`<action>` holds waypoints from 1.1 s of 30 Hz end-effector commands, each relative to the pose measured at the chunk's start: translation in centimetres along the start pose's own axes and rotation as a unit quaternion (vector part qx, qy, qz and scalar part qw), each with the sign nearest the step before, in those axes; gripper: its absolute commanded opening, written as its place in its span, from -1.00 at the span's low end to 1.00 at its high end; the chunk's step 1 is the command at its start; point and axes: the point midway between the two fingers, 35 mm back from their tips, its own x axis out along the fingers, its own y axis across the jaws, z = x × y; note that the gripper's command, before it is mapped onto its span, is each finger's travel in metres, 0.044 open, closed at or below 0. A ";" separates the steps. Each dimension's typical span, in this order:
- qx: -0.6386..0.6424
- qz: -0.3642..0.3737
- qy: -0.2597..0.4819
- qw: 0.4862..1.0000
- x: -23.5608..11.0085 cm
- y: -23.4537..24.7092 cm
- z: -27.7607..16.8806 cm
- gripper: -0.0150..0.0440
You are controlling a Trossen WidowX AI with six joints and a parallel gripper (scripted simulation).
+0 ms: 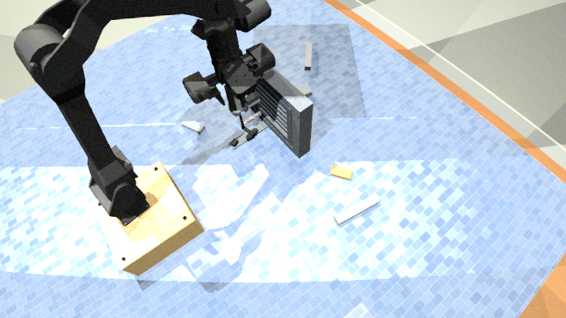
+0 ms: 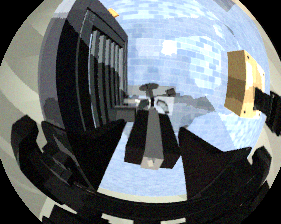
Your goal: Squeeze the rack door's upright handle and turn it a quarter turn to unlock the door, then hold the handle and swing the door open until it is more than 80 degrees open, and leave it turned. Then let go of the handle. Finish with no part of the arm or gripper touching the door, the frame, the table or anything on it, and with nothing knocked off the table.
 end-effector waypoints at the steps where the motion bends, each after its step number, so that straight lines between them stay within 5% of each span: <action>1: 0.034 0.000 -0.001 0.999 0.0 0.0 0.0 0.50; 5: 0.034 0.000 -0.001 0.999 0.0 0.0 0.0 0.50; 13: 0.034 0.000 -0.001 0.999 0.0 0.0 0.0 -0.21; 22: 0.034 0.000 -0.001 0.999 0.0 0.0 0.0 -0.42; 33: -0.031 0.000 -0.001 1.000 0.0 -0.4 0.3 -0.42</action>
